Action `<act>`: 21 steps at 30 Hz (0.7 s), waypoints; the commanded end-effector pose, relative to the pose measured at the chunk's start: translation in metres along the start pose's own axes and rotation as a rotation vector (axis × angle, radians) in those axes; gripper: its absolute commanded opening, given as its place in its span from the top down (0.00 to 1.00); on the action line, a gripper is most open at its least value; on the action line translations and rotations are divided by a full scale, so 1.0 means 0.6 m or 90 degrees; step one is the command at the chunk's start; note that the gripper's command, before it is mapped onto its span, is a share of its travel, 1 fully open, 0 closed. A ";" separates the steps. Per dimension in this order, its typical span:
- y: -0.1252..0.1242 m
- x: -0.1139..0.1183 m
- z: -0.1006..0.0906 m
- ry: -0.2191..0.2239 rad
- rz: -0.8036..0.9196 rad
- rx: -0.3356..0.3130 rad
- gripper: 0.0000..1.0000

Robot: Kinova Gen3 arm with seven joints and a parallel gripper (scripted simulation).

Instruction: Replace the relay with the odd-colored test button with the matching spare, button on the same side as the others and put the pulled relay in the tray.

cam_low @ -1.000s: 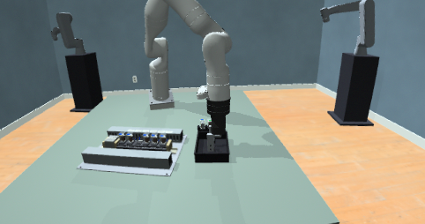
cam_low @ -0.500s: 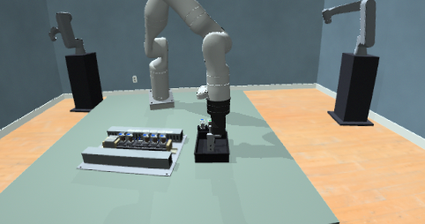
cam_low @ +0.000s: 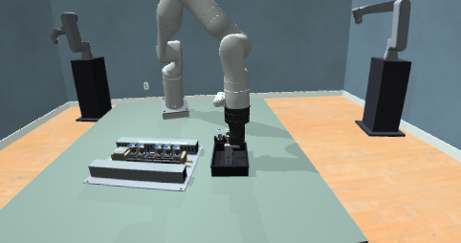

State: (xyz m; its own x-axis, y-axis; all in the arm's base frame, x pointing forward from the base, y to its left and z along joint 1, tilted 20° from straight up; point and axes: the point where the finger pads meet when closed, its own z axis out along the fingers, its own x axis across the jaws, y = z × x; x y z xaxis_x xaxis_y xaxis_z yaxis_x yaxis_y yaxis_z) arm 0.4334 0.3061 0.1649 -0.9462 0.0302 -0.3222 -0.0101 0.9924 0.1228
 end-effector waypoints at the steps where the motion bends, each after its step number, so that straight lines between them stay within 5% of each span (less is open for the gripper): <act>1: 0.001 -0.002 -0.003 -0.002 0.000 -0.001 0.00; 21: 0.001 -0.001 -0.011 -0.002 0.000 -0.001 0.00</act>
State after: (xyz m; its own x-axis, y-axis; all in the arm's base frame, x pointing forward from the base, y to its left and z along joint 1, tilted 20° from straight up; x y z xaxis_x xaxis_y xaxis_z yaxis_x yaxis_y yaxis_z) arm 0.4316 0.3056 0.1691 -0.9462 0.0303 -0.3221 -0.0100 0.9924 0.1228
